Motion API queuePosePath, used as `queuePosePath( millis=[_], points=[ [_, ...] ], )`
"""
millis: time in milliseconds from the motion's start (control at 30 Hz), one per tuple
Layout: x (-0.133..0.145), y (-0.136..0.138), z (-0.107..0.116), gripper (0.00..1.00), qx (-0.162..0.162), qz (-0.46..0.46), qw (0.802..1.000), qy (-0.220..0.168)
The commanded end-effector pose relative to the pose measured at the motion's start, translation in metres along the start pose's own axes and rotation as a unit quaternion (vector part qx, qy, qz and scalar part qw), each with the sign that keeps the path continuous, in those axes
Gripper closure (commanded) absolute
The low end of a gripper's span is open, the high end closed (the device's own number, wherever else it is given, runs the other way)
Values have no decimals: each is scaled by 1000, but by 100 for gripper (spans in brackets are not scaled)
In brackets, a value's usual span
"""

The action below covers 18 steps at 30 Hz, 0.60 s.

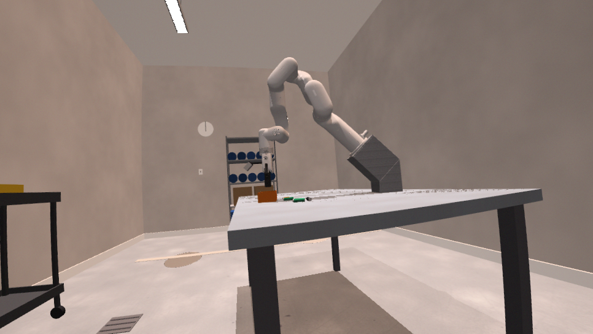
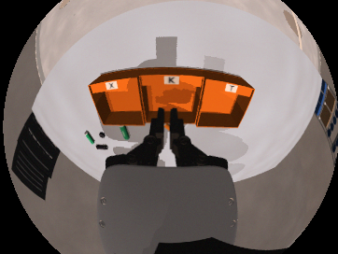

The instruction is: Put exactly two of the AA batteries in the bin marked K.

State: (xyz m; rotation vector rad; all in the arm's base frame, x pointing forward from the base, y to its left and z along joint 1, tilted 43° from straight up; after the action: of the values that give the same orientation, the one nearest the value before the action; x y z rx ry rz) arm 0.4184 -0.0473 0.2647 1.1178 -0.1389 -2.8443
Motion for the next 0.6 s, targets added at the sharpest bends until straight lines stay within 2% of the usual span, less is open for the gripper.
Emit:
queuePosePath(
  millis=[0, 567],
  points=[
    [-2, -2, -10, 93, 14, -1, 1000, -7],
    [-1, 0, -50, 93, 14, -1, 1000, -7]
  ],
)
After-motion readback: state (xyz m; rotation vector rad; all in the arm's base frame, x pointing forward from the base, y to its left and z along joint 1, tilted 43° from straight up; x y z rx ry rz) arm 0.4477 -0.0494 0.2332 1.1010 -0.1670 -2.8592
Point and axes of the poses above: the point where the finger pads meet when closed, its own z axis back along the fingers, its own y axis across the jaws, x = y × z, the point moved 6 cm from there along z, back along the fingers, and after that the axes turned 7 degrees about z, right-handed, at the moved point
